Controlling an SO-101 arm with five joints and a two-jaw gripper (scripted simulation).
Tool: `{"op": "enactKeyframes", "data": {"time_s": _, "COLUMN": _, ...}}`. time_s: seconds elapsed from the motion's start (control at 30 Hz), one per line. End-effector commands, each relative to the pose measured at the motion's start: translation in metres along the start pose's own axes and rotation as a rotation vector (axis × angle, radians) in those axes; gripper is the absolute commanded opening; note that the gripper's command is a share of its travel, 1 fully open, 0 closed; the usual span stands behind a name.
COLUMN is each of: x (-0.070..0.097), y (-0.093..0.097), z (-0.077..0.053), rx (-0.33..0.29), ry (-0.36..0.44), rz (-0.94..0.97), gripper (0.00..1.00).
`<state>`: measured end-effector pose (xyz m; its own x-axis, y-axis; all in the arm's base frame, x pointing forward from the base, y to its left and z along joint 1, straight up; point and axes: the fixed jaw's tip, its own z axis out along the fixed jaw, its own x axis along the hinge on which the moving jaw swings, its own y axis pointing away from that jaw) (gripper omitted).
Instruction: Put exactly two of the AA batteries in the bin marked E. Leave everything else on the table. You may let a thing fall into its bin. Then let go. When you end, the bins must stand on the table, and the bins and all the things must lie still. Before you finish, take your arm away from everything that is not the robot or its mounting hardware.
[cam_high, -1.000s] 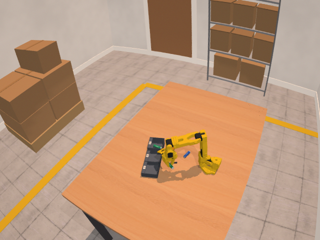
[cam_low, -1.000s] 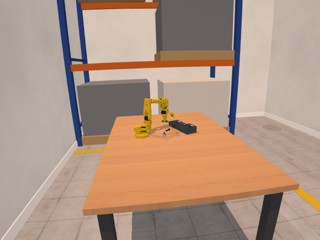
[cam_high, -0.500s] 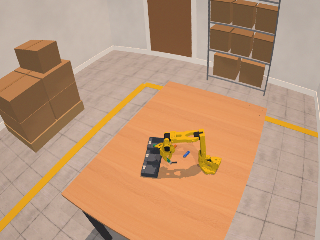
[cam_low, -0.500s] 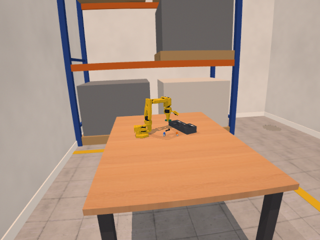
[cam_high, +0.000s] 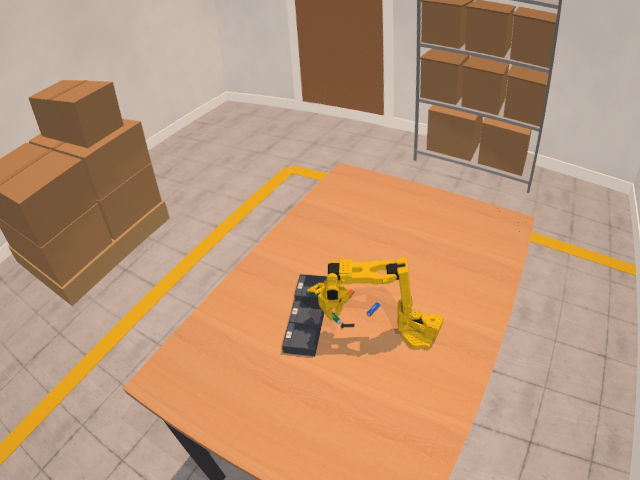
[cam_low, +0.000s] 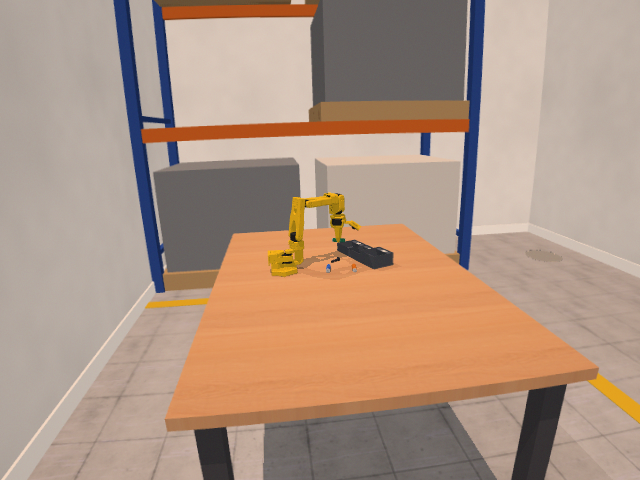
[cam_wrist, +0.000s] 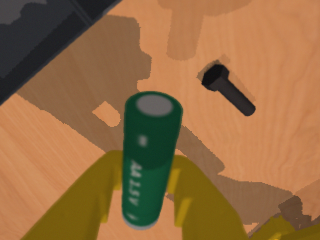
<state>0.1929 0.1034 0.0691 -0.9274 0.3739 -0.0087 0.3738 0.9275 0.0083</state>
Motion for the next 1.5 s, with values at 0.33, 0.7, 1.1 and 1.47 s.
{"op": "enactKeyframes", "data": {"time_s": 0.33, "x": -0.036, "y": -0.007, "z": -0.019, "rx": -0.060, "ry": -0.076, "rz": -0.087, "gripper": 0.00}}
{"op": "enactKeyframes", "data": {"time_s": 0.7, "x": -0.043, "y": -0.011, "z": -0.022, "rx": -0.064, "ry": -0.090, "rz": -0.110, "gripper": 0.00}}
{"op": "enactKeyframes", "data": {"time_s": 1.1, "x": -0.059, "y": -0.014, "z": -0.022, "rx": -0.072, "ry": -0.119, "rz": -0.154, "gripper": 0.00}}
{"op": "enactKeyframes", "data": {"time_s": 1.47, "x": -0.083, "y": -0.022, "z": -0.022, "rx": -0.077, "ry": -0.170, "rz": -0.227, "gripper": 0.00}}
